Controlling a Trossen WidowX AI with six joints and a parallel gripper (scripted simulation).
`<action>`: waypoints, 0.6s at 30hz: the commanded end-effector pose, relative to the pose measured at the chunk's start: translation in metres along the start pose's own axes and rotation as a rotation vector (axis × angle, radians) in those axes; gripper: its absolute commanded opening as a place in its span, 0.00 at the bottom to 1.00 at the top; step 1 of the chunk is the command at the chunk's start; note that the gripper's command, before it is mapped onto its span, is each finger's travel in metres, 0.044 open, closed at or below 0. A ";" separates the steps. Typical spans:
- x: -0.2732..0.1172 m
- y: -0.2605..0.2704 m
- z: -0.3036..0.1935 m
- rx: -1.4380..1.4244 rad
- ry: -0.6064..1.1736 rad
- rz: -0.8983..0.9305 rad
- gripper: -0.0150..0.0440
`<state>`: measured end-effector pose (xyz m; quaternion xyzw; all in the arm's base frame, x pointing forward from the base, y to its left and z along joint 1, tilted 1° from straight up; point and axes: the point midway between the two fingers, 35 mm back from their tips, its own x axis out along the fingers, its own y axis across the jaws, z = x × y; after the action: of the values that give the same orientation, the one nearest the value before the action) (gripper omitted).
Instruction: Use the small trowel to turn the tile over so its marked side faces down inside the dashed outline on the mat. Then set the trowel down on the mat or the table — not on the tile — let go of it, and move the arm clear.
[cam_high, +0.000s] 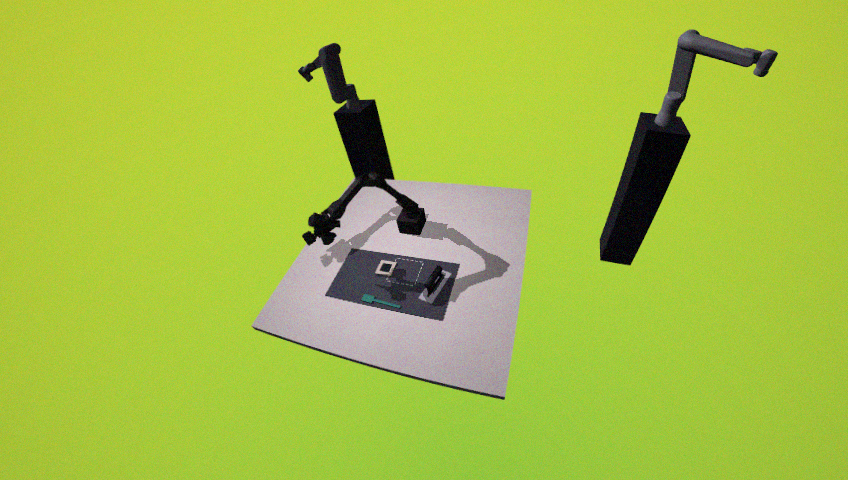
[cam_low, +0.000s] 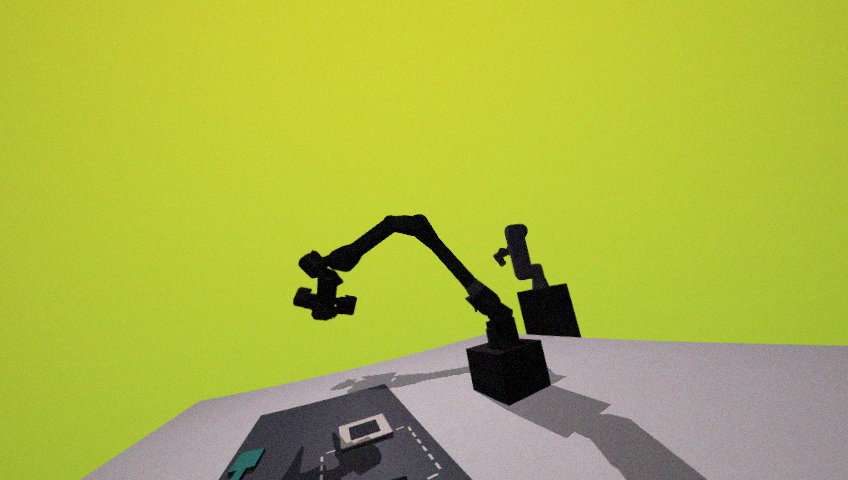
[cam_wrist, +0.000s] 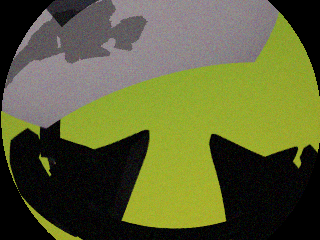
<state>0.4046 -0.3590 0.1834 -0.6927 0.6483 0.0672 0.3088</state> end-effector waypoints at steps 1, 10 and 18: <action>-0.020 -0.022 0.038 -0.084 -0.083 -0.060 0.71; -0.075 -0.057 0.119 -0.263 -0.257 -0.179 0.71; -0.140 -0.072 0.195 -0.453 -0.428 -0.276 0.71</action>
<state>0.5028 -0.1746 0.1300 -0.7867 0.4702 0.2742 0.2915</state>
